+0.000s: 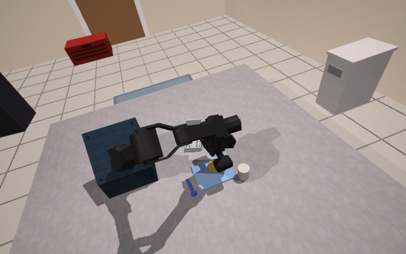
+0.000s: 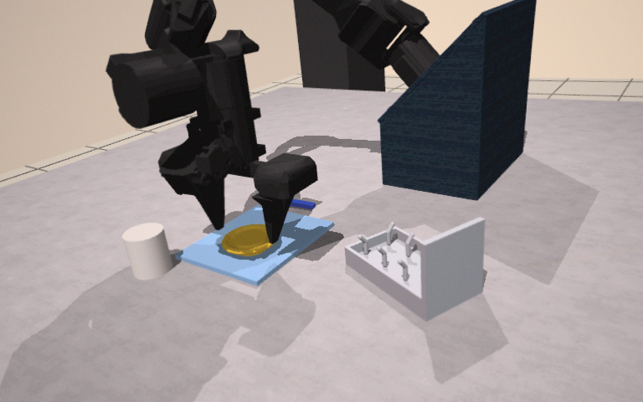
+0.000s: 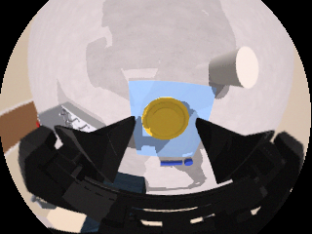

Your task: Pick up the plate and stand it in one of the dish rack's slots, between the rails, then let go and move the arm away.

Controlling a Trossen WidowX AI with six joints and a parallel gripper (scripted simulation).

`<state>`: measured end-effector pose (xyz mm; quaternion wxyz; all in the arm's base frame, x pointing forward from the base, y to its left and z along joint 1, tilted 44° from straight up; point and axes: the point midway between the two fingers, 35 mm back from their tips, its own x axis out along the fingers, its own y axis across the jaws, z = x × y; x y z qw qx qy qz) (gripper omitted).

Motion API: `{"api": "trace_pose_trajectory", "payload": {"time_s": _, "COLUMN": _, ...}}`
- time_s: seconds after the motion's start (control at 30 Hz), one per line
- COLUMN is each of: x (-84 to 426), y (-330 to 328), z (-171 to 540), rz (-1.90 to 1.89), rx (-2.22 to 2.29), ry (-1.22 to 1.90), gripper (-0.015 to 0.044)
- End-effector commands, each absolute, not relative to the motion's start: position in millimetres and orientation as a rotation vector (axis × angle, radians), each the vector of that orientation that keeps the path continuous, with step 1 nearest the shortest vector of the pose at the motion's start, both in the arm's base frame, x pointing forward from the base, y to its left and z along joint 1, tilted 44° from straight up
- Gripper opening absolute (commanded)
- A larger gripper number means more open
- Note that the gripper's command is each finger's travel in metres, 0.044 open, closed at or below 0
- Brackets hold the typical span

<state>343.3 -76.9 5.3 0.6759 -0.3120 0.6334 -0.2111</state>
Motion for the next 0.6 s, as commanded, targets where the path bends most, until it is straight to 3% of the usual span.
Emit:
{"api": "trace_pose_trajectory", "payload": {"time_s": 0.0, "x": 339.4, "y": -83.2, "z": -2.5, "rz": -0.475, "rx": -0.711, "ry": 1.442, "gripper": 0.0400}}
{"api": "trace_pose_trajectory", "payload": {"time_s": 0.23, "x": 339.8, "y": -90.0, "z": -8.0, "rz": -0.476, "rx": -0.713, "ry": 1.441, "gripper": 0.0400}}
{"api": "trace_pose_trajectory", "payload": {"time_s": 0.57, "x": 339.8, "y": -90.0, "z": -8.0, "rz": -0.476, "rx": -0.713, "ry": 1.441, "gripper": 0.0356}}
